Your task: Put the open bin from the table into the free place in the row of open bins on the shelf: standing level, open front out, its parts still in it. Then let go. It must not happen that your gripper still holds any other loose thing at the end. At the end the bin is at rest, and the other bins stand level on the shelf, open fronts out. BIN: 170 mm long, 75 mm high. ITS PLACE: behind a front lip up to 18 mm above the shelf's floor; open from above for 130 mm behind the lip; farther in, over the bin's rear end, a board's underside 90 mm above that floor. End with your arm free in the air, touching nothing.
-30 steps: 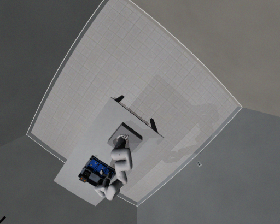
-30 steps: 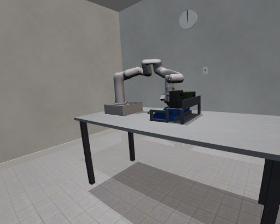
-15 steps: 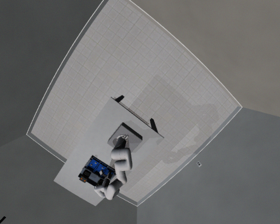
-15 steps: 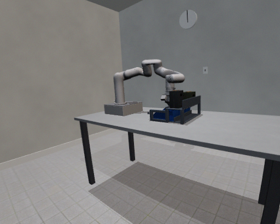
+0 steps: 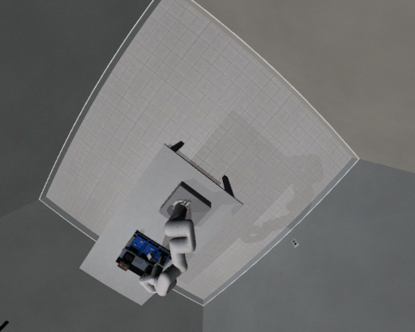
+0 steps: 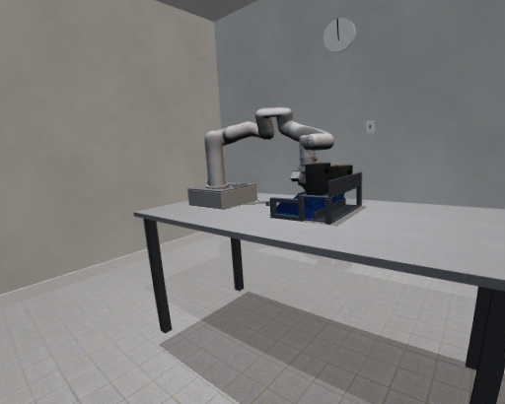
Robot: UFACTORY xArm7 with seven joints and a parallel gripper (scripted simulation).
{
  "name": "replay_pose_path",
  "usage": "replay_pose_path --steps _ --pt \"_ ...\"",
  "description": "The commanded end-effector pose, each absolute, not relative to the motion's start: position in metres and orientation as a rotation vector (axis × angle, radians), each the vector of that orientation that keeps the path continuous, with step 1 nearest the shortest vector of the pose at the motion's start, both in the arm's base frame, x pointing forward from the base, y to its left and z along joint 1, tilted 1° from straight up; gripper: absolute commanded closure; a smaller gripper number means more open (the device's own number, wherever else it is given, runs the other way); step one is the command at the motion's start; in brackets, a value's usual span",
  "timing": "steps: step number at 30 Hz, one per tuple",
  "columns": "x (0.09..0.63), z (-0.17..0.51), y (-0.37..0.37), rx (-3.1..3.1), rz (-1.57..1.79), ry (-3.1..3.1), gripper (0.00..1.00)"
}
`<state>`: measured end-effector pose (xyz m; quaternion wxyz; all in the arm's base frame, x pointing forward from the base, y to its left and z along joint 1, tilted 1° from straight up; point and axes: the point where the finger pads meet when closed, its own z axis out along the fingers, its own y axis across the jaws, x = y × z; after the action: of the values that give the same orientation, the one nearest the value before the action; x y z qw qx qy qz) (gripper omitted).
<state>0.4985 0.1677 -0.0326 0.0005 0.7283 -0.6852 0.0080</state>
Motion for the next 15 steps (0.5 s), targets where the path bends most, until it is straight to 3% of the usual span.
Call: replay_pose_path --steps 1,15 --pt "0.4998 -0.0339 0.1679 2.290 0.029 -2.154 1.00" --pt "0.4999 -0.0387 0.1678 2.291 0.030 -2.154 1.00"
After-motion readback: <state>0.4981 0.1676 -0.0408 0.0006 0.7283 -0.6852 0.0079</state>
